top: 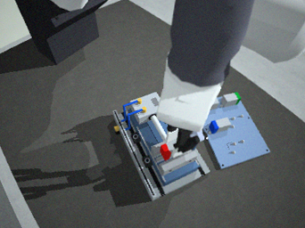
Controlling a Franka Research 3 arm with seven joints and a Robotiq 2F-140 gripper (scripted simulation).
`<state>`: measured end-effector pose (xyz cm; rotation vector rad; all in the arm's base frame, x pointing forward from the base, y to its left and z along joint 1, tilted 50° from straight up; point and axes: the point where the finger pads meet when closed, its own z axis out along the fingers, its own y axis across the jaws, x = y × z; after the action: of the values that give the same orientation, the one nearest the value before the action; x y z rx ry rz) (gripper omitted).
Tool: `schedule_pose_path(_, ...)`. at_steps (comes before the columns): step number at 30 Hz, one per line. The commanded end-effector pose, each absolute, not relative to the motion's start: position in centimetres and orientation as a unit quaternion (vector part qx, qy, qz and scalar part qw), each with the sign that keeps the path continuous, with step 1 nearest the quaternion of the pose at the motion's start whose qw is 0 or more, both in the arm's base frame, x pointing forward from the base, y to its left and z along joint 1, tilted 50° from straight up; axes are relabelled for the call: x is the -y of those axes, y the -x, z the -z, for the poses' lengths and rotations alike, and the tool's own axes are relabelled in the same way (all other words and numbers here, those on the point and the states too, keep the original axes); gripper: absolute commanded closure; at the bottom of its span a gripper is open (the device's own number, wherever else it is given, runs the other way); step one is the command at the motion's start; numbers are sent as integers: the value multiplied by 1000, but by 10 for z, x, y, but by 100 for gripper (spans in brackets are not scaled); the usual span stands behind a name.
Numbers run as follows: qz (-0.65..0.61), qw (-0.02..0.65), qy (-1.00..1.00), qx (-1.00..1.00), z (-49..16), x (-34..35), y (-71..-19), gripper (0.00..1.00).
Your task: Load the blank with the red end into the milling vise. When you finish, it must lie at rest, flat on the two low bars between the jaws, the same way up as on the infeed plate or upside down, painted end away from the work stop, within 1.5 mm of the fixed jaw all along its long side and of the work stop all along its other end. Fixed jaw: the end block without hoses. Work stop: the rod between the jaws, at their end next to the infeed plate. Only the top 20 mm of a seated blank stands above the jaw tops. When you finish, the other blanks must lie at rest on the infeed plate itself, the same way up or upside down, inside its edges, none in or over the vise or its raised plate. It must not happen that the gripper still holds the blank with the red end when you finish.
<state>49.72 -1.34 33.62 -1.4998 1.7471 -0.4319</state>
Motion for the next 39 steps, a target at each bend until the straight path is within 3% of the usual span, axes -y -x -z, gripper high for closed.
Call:
schedule_pose_path(1,170,389,589,-687,-336,13,-498,100)
schedule_pose_path(39,171,389,589,-687,-334,10,-500,100)
